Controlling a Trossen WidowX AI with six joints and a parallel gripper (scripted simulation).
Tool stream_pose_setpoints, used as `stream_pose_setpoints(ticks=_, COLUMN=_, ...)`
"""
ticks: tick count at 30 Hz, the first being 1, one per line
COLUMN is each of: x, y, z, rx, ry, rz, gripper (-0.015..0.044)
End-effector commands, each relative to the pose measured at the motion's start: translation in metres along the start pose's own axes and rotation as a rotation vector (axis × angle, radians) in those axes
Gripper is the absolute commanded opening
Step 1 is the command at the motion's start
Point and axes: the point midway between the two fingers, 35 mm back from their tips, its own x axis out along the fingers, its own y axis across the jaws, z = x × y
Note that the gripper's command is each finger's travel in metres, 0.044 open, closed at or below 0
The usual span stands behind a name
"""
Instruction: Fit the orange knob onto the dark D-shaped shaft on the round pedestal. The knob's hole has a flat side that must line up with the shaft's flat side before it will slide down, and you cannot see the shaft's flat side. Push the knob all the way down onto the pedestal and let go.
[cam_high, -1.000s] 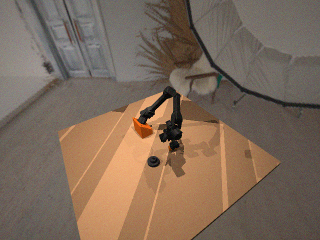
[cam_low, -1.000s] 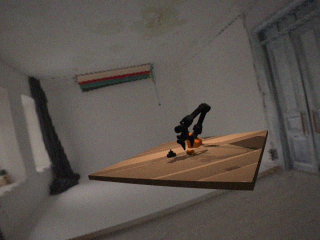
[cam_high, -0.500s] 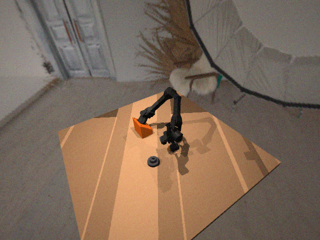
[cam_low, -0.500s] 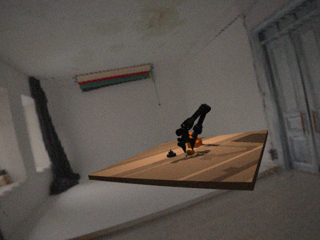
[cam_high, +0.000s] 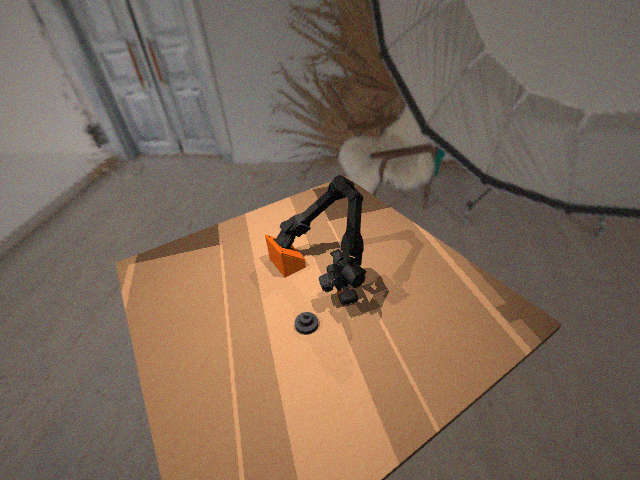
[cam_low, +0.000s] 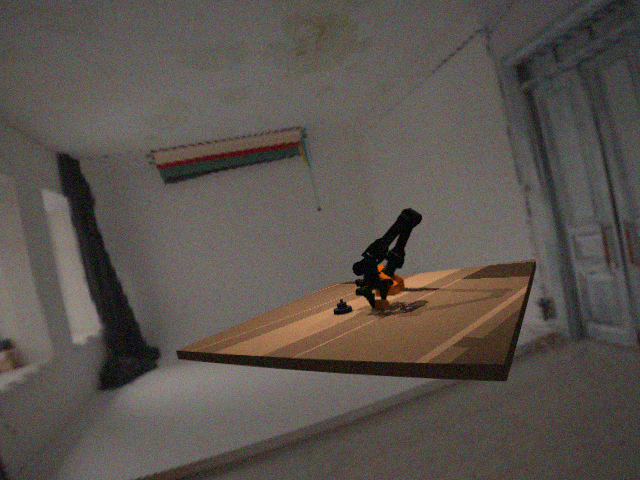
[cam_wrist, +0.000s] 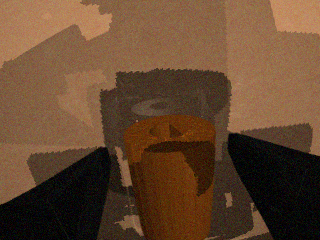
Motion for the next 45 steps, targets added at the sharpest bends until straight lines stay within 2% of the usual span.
stream_pose_setpoints(ticks=1, x=0.001, y=0.000, z=0.000, rx=0.007, ry=0.003, rz=-0.001, gripper=0.0240)
stream_pose_setpoints(ticks=10, x=0.001, y=0.000, z=0.000, rx=0.007, ry=0.003, rz=-0.001, gripper=0.0240)
stream_pose_setpoints(ticks=19, x=0.001, y=0.000, z=0.000, rx=0.007, ry=0.003, rz=-0.001, gripper=0.0180)
stream_pose_setpoints(ticks=23, x=0.000, y=0.000, z=0.000, rx=0.005, ry=-0.002, rz=0.000, gripper=0.0179)
stream_pose_setpoints(ticks=45, x=-0.011, y=0.000, z=-0.015, rx=-0.001, ry=-0.290, rz=-0.001, gripper=0.0179)
